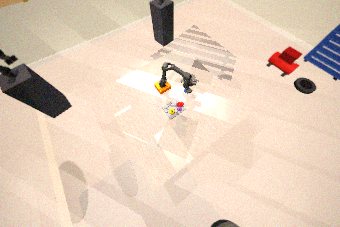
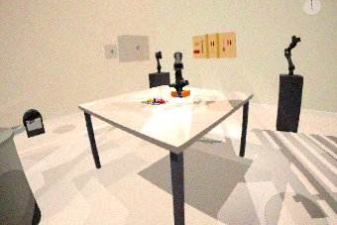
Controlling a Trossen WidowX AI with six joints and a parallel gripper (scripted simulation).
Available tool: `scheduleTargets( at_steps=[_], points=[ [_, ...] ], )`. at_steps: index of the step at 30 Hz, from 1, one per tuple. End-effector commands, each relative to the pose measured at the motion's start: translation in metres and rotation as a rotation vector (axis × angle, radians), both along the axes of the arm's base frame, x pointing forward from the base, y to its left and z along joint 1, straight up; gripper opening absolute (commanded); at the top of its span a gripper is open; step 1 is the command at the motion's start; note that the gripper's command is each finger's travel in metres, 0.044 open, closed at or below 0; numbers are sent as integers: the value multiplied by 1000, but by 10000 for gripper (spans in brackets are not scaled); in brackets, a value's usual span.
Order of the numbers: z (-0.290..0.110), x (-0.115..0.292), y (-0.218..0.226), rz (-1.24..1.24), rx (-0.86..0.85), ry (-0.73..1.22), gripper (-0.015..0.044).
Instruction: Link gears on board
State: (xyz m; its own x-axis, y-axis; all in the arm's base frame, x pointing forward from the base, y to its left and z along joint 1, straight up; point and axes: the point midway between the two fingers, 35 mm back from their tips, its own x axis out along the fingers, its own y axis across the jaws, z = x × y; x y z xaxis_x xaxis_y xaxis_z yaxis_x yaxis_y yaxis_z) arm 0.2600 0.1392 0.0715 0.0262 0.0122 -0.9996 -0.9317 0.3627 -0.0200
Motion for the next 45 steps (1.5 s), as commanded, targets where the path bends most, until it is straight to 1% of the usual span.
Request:
scheduleTargets(
  at_steps=[1, 34, 45],
  points=[
    [12, 2, 0, 0, 0, -12, 0],
    [90, -7, -7, 5, 2, 0, 0],
    [87, 5, -19, 1, 2, 2, 0]
  ],
)
